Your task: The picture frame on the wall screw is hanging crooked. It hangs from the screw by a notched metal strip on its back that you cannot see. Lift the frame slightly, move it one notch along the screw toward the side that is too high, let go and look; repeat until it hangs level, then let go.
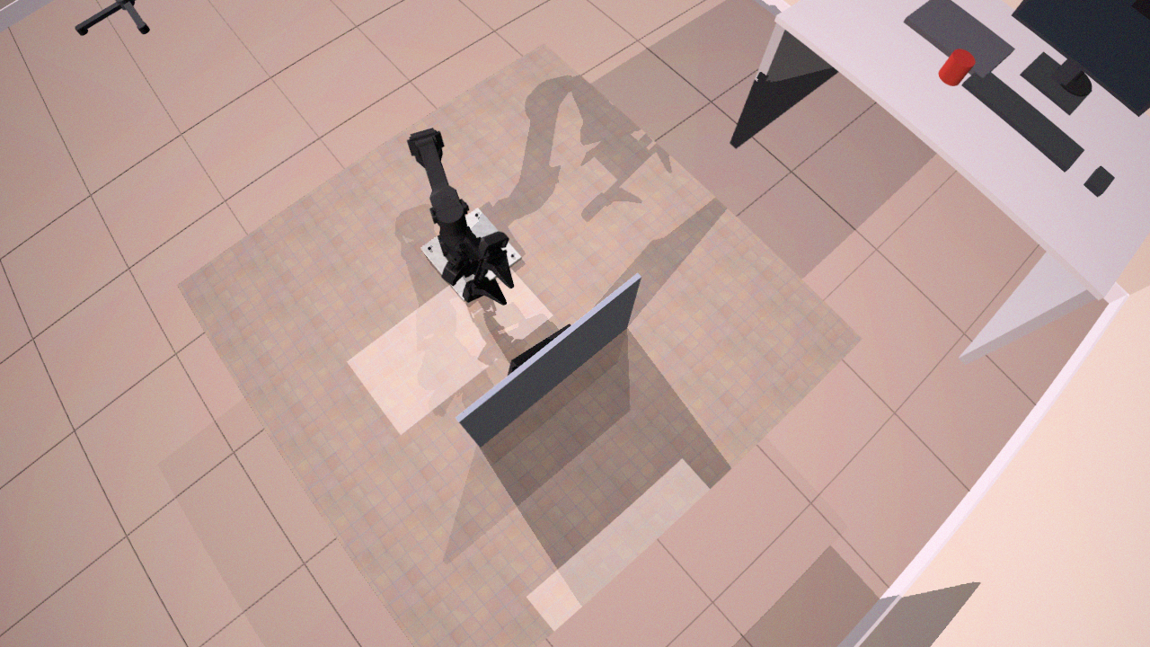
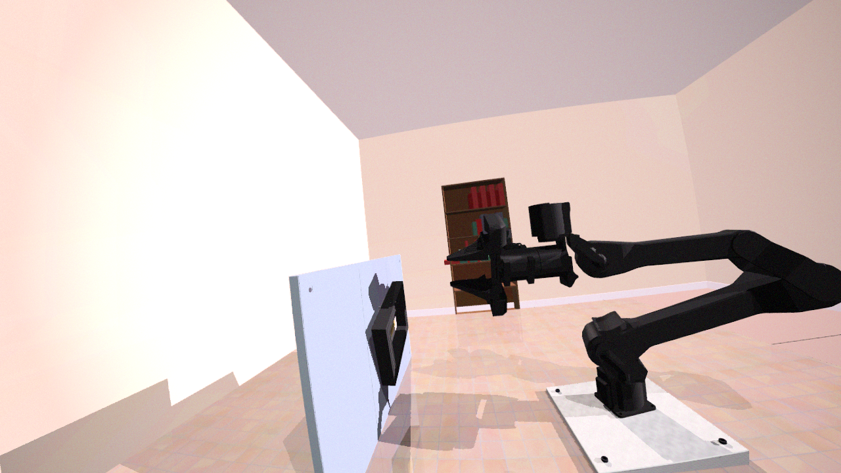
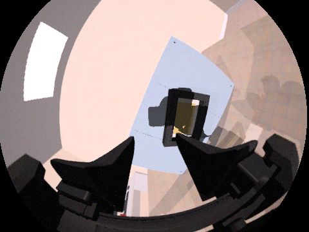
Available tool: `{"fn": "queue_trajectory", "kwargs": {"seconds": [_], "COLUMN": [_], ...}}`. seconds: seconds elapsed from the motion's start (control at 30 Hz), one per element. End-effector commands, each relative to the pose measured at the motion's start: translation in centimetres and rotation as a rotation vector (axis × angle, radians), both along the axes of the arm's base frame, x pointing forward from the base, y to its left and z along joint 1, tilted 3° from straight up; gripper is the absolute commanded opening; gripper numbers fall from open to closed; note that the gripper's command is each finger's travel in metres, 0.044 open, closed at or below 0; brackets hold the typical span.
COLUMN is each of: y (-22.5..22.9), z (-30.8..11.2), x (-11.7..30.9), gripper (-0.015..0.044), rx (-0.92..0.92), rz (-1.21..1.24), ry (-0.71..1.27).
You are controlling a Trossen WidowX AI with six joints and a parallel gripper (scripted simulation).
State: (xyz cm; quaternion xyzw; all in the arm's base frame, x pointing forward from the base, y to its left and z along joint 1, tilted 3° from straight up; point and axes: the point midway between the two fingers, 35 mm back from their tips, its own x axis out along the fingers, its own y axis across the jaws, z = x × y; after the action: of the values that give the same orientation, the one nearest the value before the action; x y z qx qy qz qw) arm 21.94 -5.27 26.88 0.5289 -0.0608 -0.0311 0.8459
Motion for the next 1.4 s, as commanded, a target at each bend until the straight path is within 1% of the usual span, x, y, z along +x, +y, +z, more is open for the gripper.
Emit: {"fn": "queue_trajectory", "kwargs": {"seconds": [0.0, 0.8, 0.87, 1.03, 1.37], "y": [0.1, 0.1, -0.1, -0.9, -0.9], "z": [0.0, 0.0, -0.7, -5.4, -5.6], "x": [0.0, 0.0, 0.1, 0.3, 0.3], "gripper": [0.0260, 0.0260, 0.0260, 0.0260, 0.0260], "rx": [-0.004, -0.004, 0.014, 0.109, 0.112], "rz": [0.005, 0.005, 0.002, 0.013, 0.013], "ry": [0.000, 0.000, -0.002, -0.013, -0.014]}}
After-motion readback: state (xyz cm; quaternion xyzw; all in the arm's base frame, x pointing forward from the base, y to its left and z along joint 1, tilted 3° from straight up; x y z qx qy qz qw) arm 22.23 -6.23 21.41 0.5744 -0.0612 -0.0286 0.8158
